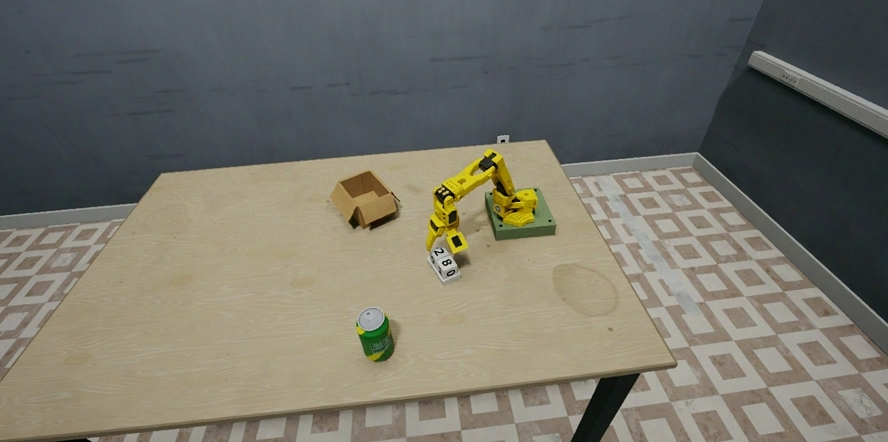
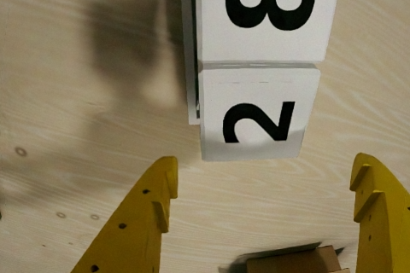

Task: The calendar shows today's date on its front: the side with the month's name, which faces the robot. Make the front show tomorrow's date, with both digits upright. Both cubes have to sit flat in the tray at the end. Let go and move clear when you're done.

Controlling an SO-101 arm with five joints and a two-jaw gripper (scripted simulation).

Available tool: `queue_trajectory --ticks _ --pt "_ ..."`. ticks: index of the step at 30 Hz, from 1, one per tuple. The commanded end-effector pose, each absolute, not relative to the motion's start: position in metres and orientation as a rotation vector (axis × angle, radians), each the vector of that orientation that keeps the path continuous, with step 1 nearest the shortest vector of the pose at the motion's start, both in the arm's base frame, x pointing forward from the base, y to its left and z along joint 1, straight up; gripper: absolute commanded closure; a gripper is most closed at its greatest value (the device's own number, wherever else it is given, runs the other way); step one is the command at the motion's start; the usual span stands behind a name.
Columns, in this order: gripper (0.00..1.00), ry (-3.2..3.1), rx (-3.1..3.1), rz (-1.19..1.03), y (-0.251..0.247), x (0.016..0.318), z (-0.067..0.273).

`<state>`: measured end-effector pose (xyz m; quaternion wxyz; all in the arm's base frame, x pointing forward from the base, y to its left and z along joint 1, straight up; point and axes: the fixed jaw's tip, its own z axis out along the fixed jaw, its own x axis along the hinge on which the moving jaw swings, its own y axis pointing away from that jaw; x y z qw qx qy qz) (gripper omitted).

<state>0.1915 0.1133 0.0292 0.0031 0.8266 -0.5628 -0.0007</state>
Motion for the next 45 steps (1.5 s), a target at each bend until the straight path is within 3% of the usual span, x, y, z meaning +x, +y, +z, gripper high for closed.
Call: queue_trajectory --ticks 1,45 --pt "0.65 -1.78 2.569 -0.012 0.111 0.192 0.028" --pt "0.65 -1.78 2.569 -0.012 0.111 0.191 -0.012"
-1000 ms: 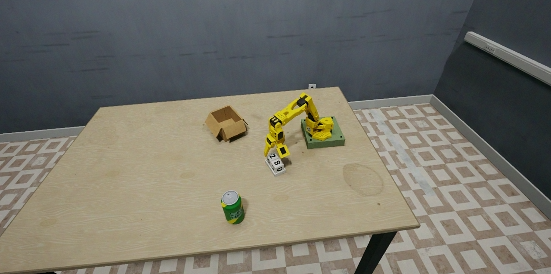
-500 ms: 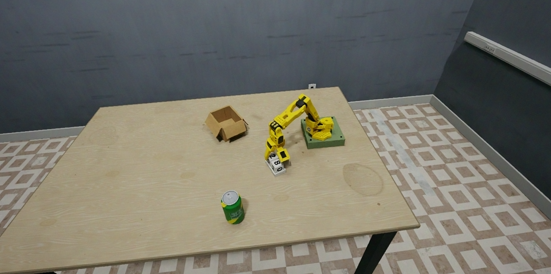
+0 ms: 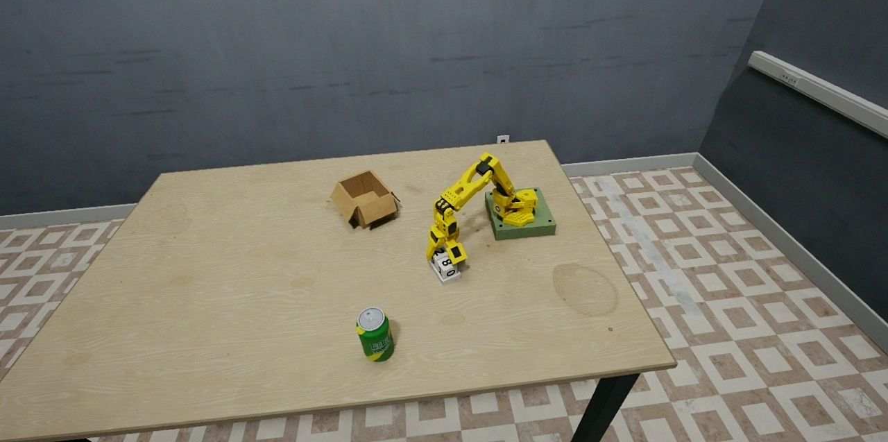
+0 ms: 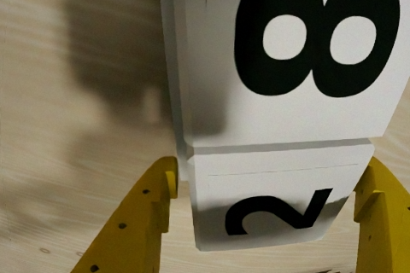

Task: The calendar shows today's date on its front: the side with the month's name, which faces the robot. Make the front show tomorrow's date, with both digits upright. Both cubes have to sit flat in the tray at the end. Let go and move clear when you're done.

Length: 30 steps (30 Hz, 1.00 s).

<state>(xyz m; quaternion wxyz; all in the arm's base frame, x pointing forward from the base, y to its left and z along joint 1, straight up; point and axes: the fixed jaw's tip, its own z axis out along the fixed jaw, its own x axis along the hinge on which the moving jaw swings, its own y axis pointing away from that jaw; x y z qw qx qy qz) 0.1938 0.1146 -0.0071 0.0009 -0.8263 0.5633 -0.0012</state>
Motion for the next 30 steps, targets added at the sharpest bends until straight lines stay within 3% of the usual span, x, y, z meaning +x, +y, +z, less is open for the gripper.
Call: queue_trajectory --ticks 1,30 --pt "0.65 1.799 -2.596 0.012 0.1112 0.1911 -0.012" --pt "0.7 1.799 -2.596 0.013 0.1125 0.1945 -0.012"
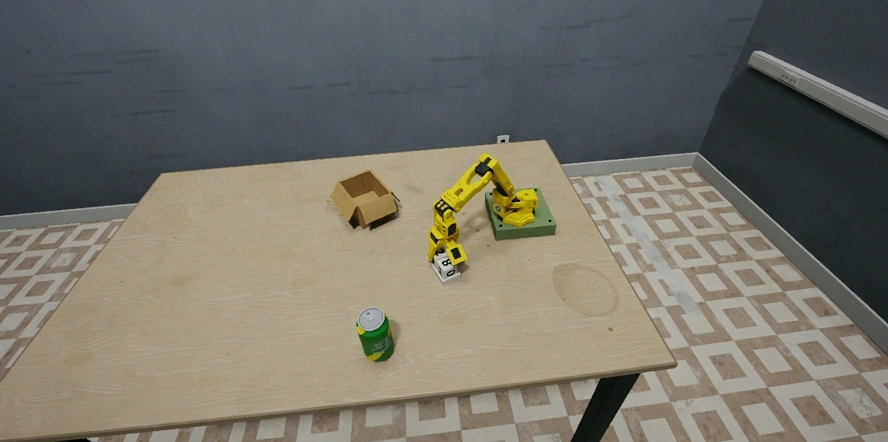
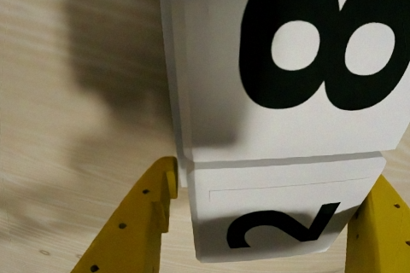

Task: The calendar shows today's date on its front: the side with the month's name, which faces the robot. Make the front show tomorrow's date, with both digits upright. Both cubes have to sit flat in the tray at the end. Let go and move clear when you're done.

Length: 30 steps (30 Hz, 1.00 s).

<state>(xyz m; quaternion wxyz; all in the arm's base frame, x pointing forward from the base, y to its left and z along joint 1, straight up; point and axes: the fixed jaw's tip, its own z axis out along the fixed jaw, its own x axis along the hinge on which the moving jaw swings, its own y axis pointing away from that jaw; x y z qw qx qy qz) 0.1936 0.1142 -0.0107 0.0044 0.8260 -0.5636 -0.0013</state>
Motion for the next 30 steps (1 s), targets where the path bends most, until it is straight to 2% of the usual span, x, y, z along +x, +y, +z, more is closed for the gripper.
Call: queue_trajectory --ticks 1,30 --pt "0.7 -1.78 2.569 -0.012 0.1126 0.1947 -0.012" --pt "0.75 -1.78 2.569 -0.012 0.1133 0.1967 -0.0121"
